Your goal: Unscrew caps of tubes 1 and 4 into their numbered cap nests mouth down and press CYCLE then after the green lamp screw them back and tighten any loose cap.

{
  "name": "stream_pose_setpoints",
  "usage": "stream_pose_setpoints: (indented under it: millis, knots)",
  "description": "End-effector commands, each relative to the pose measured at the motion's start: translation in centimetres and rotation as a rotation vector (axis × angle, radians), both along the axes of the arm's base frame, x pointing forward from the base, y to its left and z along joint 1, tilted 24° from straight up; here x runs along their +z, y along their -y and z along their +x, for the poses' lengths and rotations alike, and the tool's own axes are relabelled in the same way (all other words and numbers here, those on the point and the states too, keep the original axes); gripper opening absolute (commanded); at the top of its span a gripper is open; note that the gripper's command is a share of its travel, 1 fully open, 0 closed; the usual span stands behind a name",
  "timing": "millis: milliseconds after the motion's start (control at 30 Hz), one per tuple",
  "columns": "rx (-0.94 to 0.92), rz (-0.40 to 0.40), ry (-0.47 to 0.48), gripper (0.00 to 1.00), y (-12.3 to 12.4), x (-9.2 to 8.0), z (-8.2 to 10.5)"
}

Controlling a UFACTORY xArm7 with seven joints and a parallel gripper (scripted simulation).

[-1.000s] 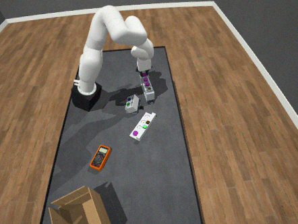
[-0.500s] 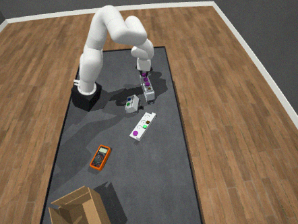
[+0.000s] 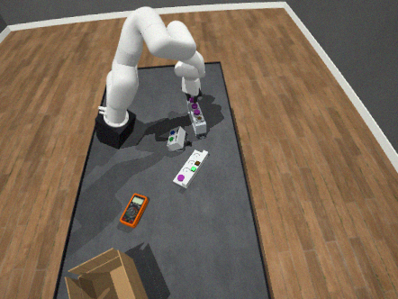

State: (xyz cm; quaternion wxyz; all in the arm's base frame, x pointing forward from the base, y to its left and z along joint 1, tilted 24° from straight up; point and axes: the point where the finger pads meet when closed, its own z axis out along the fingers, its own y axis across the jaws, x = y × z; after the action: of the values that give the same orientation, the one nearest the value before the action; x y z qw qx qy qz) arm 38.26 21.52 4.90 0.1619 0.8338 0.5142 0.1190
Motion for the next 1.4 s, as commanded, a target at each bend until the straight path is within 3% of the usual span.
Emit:
stream_pose_setpoints:
  millis: [0, 267, 1300, 1367]
  knots:
    - [-0.004, 0.003, 0.018, 0.46, -0.2, 0.24, 0.15]
    - [-0.004, 0.003, 0.018, 0.46, -0.2, 0.25, 0.15]
    - [1.058, -0.43, -0.155, 0.46, -0.25, 0.44, 0.06]
    - [1.058, -0.43, -0.155, 0.46, -0.25, 0.44, 0.06]
